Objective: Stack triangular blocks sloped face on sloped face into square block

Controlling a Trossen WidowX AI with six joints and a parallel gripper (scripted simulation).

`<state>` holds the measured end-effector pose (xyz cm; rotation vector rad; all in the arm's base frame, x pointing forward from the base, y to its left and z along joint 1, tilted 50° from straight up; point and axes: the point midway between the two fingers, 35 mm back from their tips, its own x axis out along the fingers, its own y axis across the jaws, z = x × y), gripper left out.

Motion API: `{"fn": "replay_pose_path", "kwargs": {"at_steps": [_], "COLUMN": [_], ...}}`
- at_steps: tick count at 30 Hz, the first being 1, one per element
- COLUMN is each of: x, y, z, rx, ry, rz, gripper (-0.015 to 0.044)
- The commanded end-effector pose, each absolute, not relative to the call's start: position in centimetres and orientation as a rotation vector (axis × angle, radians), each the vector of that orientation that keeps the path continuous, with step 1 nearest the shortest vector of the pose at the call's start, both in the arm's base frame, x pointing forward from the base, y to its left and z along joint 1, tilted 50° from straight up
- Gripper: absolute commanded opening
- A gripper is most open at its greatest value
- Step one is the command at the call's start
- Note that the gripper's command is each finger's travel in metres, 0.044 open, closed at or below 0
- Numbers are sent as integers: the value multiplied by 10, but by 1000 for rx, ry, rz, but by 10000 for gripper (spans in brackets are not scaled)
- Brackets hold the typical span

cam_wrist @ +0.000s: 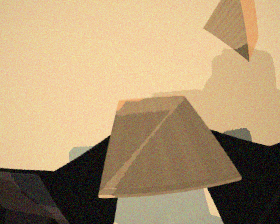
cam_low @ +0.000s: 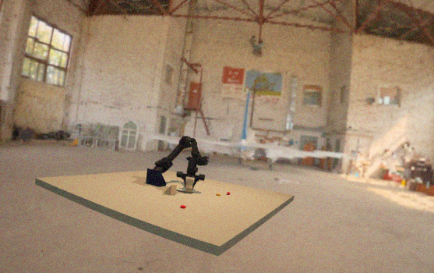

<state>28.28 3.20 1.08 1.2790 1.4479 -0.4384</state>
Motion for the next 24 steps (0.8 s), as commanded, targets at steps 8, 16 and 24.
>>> {"fn": "replay_pose_path", "kwargs": {"at_steps": [8, 16, 24], "x": [274, 267, 263], "y": [40, 49, 56], "z": [25, 33, 35], "rx": [1166, 1076, 1022], "ry": [1185, 1008, 923], "rz": [-609, -714, -763], "gripper": [0, 0, 26]}}
